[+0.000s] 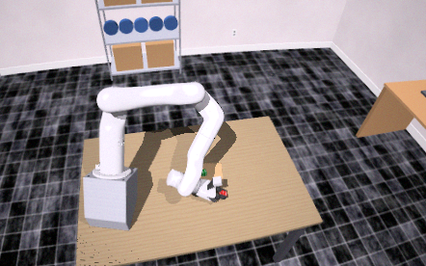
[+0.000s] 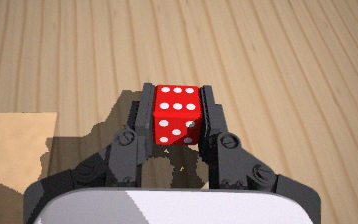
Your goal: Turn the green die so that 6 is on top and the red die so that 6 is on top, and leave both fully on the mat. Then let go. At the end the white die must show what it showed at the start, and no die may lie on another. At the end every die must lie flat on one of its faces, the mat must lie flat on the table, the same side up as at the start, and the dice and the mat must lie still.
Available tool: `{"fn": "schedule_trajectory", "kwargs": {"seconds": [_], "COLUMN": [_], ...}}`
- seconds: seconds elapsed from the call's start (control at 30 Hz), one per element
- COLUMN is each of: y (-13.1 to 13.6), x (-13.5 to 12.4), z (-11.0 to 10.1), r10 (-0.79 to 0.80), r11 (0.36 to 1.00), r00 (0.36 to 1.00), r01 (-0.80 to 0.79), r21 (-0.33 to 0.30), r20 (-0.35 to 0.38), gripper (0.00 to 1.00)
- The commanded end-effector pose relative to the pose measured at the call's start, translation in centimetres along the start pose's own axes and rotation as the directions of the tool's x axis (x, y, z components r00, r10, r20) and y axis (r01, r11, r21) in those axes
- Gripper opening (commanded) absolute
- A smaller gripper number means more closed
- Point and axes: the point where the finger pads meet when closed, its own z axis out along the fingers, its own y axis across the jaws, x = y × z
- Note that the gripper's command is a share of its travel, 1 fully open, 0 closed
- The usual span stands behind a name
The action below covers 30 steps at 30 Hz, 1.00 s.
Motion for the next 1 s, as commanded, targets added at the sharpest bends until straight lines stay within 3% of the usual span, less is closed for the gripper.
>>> {"fn": "schedule_trajectory", "kwargs": {"seconds": [0.0, 0.97], "y": [0.0, 0.0], "x": [-0.1, -0.89], "z": [0.1, 0.52], "r10": [0.0, 0.0], "r11": [1.0, 1.0], "r00": [1.0, 1.0], "r01": [0.0, 0.0], "r21": [0.0, 0.0], "r20": [-0.001, -0.001], "gripper": [0.27, 0.27]}}
